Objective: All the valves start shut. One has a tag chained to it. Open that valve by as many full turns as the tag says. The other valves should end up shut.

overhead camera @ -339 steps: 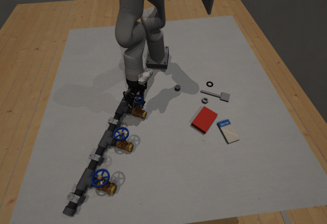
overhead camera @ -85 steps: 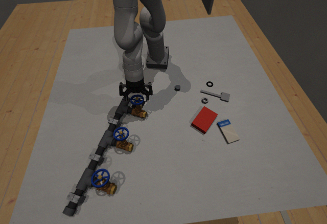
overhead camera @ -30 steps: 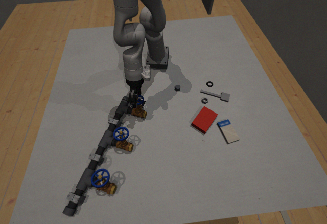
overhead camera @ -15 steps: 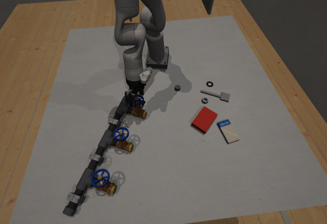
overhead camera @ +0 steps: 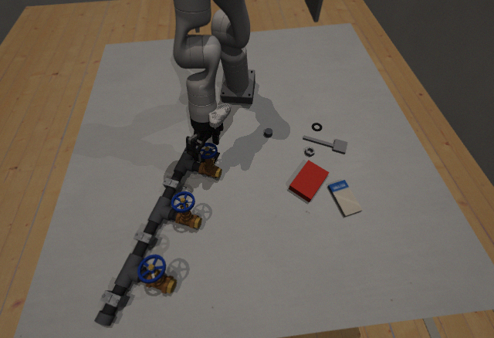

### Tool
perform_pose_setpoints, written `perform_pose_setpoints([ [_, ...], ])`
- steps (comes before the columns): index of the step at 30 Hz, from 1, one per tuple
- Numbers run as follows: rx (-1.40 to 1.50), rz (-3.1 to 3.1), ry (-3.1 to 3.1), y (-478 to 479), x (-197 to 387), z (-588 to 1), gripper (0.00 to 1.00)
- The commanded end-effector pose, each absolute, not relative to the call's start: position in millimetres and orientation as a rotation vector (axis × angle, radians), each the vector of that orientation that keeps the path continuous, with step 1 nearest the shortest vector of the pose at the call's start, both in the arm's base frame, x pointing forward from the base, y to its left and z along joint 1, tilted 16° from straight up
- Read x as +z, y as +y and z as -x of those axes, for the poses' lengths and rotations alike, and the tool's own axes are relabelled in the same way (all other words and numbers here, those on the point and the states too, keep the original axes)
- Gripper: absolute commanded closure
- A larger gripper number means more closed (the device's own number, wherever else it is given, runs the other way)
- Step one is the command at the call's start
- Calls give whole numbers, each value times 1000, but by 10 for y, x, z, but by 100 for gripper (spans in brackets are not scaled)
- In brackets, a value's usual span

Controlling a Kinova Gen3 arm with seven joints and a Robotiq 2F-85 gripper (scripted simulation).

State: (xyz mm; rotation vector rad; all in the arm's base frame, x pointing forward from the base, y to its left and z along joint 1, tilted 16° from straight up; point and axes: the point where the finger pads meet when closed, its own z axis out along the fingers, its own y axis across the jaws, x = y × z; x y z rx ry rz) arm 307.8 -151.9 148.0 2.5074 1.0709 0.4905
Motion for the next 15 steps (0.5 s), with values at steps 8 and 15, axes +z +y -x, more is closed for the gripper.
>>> perform_pose_setpoints([
  [8, 498, -2524, 1035, -1520, 1483, -3080, 0],
  [15, 498, -2525, 1034, -1520, 1483, -3080, 29],
])
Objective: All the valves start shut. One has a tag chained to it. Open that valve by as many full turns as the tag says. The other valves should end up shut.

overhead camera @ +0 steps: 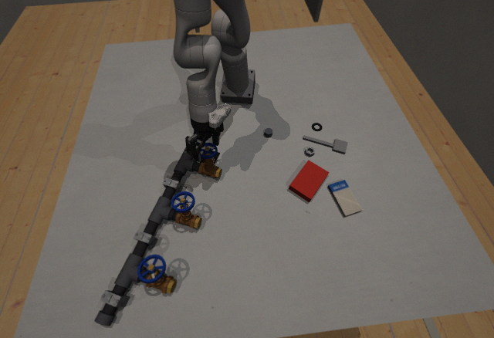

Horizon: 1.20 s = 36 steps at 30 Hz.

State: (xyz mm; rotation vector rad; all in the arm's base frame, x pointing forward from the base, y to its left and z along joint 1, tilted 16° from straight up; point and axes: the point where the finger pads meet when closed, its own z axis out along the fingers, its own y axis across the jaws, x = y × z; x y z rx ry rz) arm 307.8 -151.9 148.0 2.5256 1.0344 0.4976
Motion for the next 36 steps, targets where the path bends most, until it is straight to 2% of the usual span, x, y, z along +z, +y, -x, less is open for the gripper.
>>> perform_pose_setpoints([
  [1, 498, -2525, 1034, -1520, 1483, -3080, 29],
  [36, 495, -2516, 1049, -1520, 1483, -3080, 29],
])
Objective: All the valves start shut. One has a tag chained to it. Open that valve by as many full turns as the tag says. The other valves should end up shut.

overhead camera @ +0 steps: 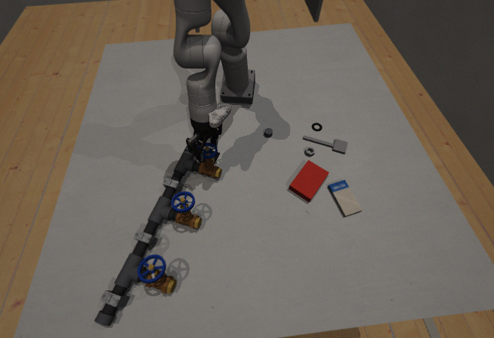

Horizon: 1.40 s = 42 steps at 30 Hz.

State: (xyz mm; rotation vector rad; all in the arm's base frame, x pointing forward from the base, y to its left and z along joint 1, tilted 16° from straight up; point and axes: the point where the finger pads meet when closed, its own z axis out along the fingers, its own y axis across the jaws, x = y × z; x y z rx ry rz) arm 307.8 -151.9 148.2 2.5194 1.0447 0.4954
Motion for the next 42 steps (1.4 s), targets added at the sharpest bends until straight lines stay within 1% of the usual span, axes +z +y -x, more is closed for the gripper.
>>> perform_pose_setpoints([
  [1, 494, -2514, 1054, -1520, 1483, -3080, 29],
  [18, 452, -2417, 1222, -1520, 1483, -3080, 29],
  [33, 368, -2201, 1528, -1520, 1483, -3080, 29],
  [42, 282, -1960, 1793, -1520, 1483, -3080, 29],
])
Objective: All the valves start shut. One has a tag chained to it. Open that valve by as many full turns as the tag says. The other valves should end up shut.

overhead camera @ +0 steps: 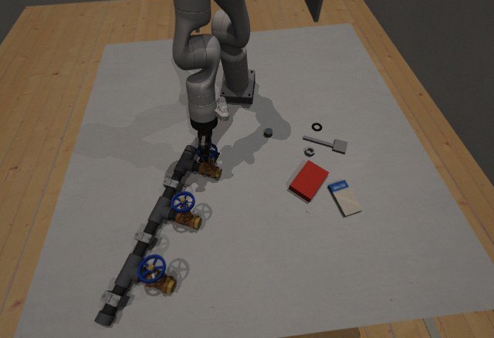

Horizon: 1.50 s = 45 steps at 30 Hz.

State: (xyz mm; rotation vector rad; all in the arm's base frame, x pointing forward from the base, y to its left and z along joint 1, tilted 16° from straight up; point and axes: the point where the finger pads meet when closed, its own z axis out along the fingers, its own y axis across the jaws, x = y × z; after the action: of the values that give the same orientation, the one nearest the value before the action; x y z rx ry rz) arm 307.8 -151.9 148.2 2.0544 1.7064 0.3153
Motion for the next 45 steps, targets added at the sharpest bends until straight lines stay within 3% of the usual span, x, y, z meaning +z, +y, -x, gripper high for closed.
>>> perform_pose_setpoints([
  [1, 271, -1929, 1824, -1520, 1483, -3080, 29],
  [45, -211, -283, 2628, -1520, 1482, -3079, 29],
])
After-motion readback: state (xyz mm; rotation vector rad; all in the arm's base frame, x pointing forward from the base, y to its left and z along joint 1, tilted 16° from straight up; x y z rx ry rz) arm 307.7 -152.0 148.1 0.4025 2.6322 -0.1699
